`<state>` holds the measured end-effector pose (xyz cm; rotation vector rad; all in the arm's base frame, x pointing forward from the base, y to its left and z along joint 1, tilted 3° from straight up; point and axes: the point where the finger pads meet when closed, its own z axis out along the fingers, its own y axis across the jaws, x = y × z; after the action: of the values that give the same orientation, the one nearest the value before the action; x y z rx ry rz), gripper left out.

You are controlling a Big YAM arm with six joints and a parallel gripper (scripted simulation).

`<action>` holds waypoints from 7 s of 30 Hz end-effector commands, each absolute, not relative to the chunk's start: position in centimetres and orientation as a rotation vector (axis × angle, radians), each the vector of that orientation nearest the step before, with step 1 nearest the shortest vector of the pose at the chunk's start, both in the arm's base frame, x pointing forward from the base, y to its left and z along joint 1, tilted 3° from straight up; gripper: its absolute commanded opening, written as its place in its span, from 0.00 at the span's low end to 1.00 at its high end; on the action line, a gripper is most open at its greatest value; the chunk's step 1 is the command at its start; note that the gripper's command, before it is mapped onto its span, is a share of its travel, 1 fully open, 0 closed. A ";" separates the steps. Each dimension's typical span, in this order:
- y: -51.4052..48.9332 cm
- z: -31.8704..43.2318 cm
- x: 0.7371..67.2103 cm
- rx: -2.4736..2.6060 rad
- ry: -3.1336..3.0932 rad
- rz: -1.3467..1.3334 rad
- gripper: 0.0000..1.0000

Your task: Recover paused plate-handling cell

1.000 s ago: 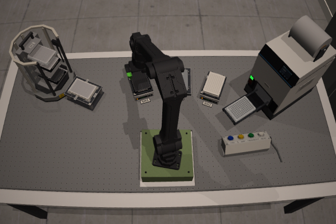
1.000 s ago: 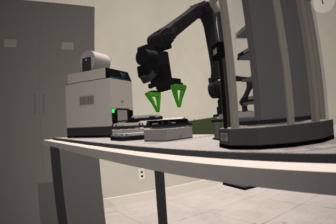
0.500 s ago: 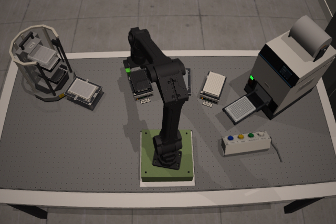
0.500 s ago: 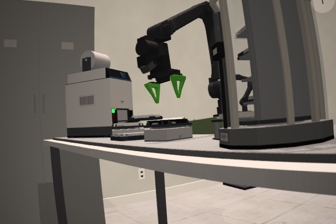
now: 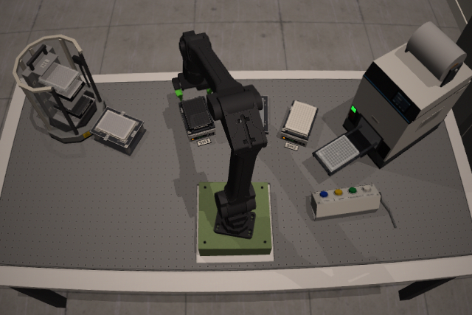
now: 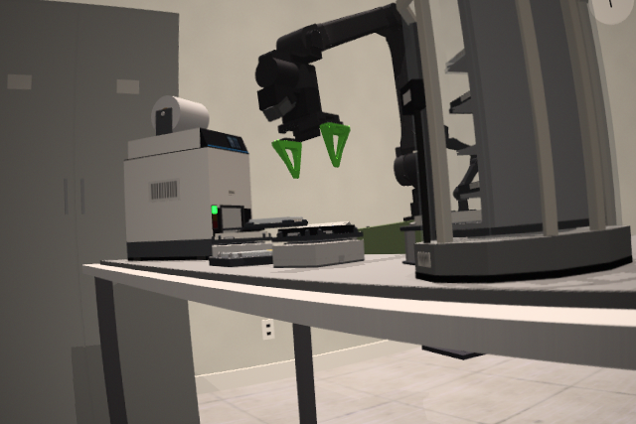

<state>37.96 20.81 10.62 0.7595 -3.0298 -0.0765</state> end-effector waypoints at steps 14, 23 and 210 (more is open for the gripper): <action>22.4 16.2 39.6 0.757 -3.067 -0.093 1.00; 22.4 19.5 39.4 0.764 -3.085 -0.101 1.00; -23.0 19.9 20.1 -1.628 -2.746 0.047 1.00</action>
<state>21.40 -23.17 20.08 -1.6251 -2.7607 0.0542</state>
